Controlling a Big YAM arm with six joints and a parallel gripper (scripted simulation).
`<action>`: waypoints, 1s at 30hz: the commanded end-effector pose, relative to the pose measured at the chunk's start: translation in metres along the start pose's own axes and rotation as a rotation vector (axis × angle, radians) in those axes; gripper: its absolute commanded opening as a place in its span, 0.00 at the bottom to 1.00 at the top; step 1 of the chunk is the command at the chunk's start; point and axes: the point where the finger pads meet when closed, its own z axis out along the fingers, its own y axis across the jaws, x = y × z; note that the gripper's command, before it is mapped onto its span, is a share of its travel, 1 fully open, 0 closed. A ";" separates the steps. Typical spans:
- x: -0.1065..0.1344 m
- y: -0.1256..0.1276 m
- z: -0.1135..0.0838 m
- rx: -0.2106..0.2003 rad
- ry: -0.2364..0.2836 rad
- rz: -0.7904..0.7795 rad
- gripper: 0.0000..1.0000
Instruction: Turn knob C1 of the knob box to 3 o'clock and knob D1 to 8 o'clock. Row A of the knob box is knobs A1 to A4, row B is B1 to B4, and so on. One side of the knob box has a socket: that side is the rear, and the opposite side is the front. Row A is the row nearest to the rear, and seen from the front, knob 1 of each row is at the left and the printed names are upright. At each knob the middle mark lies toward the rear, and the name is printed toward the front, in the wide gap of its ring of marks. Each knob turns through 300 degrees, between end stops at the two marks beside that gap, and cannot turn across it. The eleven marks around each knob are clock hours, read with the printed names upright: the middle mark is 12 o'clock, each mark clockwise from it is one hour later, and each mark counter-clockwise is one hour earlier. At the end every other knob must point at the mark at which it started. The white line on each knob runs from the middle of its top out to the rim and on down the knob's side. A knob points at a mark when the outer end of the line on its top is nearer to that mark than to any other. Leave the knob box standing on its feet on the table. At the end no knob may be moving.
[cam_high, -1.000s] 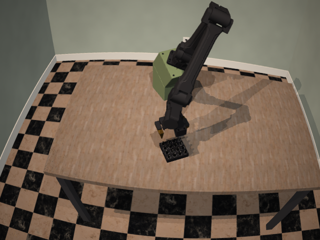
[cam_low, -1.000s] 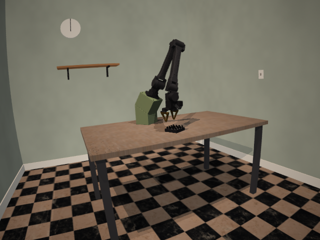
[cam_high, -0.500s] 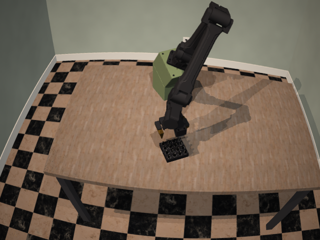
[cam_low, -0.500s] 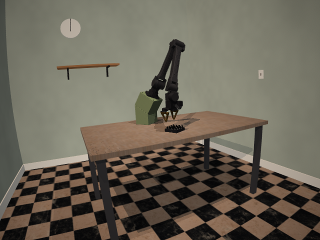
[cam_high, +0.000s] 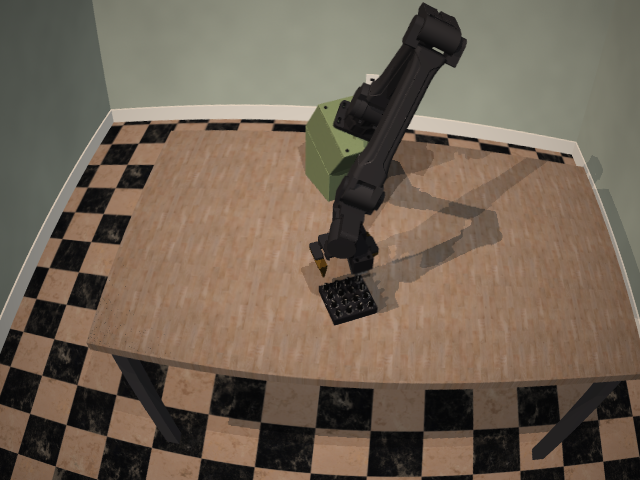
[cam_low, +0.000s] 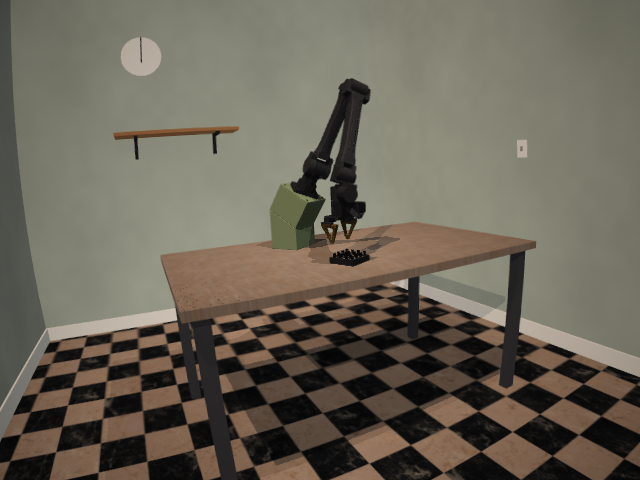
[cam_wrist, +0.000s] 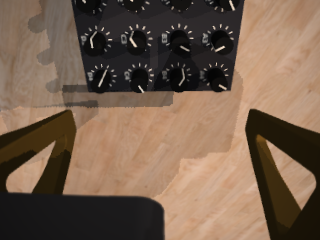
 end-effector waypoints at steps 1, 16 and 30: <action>-0.010 -0.009 -0.011 0.024 -0.043 -0.007 1.00; -0.010 -0.009 -0.011 0.024 -0.043 -0.007 1.00; -0.020 -0.007 -0.012 0.020 -0.044 0.033 1.00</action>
